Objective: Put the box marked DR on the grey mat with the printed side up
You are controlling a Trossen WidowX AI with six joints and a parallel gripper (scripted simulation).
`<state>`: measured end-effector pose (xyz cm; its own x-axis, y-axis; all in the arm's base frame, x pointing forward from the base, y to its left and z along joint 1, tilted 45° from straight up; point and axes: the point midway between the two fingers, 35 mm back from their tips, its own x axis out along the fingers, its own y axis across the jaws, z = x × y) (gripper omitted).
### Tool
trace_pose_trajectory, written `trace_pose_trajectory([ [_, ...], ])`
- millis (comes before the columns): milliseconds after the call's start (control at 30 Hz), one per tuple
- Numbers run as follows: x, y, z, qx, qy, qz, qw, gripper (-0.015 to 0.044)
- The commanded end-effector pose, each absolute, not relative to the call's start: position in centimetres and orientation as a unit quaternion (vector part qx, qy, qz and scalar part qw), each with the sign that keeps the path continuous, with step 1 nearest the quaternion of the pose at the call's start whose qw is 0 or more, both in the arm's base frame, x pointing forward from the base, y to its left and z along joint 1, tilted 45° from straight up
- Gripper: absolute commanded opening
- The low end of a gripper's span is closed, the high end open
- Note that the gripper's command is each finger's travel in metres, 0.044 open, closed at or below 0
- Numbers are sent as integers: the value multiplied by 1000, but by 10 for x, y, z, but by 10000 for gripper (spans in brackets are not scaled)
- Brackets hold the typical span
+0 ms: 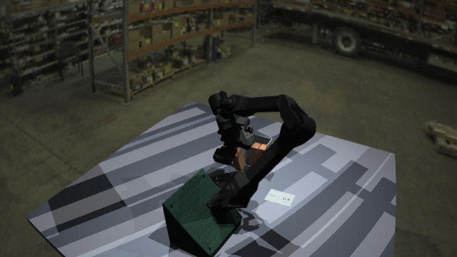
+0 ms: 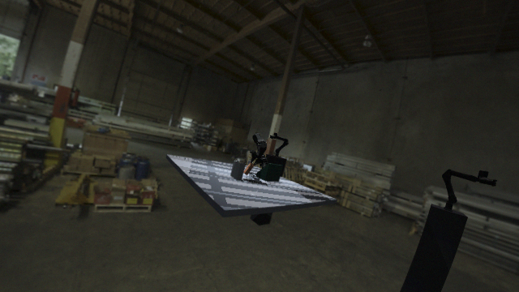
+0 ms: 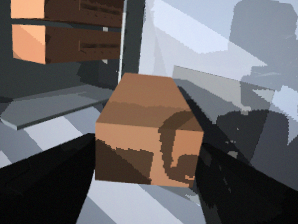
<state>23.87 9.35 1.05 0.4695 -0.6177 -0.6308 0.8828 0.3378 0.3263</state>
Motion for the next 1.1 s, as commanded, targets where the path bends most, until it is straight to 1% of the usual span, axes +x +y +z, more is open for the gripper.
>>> trace_pose_trajectory([
  [0, 234, 95, 11, 330, 203, -472, 792, 158],
  [1067, 237, 60, 48, 329, 205, -472, 792, 158],
])
